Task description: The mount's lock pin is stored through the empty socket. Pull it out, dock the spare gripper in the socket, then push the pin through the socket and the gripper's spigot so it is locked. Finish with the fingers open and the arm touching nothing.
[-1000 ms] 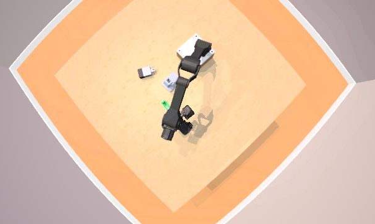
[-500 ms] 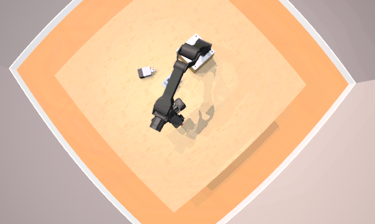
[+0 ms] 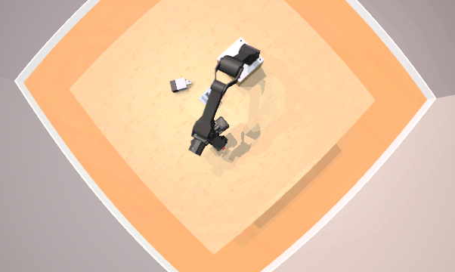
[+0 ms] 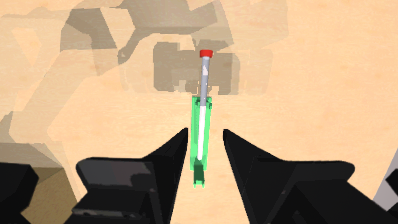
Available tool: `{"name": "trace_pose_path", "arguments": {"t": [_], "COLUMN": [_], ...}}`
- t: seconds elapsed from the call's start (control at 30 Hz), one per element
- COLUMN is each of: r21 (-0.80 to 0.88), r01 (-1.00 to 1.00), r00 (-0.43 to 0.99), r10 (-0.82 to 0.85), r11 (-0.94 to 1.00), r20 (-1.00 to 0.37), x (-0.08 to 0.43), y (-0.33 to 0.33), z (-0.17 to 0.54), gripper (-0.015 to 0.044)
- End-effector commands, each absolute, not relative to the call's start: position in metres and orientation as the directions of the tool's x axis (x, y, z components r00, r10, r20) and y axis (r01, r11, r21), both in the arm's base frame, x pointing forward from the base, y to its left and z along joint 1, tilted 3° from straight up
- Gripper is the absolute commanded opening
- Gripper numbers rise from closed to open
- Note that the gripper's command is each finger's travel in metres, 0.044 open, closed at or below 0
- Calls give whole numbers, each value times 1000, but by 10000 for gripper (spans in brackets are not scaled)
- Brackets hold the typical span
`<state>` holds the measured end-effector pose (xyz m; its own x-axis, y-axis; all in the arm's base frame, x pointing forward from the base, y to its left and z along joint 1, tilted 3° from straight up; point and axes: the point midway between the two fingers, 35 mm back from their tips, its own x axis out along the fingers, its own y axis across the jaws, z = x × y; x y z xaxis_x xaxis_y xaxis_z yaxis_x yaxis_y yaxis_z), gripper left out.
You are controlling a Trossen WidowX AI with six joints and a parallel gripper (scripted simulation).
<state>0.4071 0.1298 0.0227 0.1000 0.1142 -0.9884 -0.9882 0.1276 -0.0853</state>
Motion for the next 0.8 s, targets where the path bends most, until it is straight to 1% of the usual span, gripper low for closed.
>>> {"name": "trace_pose_path", "arguments": {"t": [0.0, 0.77], "r21": [-82, -82], "r01": [-989, -989], "r00": [95, 95], "r10": [111, 110], "r11": [123, 123], "r20": [-989, -989], "x": [407, 409], "y": [129, 128], "z": [15, -23], "gripper": [180, 180]}}
